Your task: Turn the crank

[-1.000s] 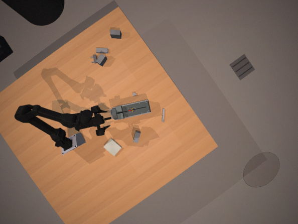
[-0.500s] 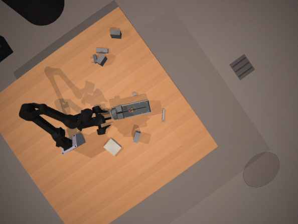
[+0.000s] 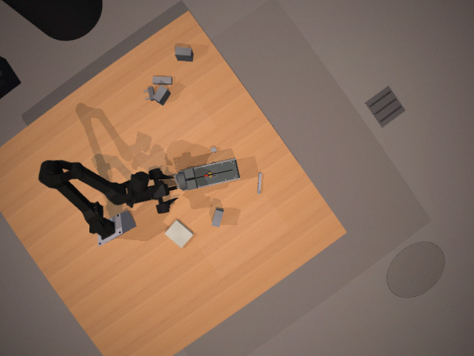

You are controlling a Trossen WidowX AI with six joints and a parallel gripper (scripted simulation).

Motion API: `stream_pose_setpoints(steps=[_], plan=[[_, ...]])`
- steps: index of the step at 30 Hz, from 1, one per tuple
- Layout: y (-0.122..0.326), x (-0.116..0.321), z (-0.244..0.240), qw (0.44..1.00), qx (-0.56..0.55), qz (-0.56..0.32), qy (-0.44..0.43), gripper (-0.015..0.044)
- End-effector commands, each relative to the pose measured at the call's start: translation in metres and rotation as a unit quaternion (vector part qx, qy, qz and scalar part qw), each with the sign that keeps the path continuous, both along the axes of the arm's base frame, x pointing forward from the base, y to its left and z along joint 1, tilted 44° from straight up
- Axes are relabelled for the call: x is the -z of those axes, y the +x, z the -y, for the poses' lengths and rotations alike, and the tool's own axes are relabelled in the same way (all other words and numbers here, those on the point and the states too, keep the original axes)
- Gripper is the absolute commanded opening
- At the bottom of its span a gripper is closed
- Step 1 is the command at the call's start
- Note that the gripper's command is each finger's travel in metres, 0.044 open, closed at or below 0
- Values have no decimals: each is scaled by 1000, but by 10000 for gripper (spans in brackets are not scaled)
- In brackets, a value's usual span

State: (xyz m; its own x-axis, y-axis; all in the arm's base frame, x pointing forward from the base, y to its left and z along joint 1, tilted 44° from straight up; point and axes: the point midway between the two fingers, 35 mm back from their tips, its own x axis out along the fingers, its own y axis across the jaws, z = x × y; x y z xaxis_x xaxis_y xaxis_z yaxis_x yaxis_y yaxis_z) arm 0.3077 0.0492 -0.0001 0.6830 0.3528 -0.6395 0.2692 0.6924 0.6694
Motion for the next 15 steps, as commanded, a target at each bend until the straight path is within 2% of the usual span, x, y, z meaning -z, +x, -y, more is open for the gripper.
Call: stream_pose_setpoints(steps=[1,15], plan=[[-1,5,-4,1000,1,-2,1,440],[-3,20,-20,1000,2,-1,2,440]])
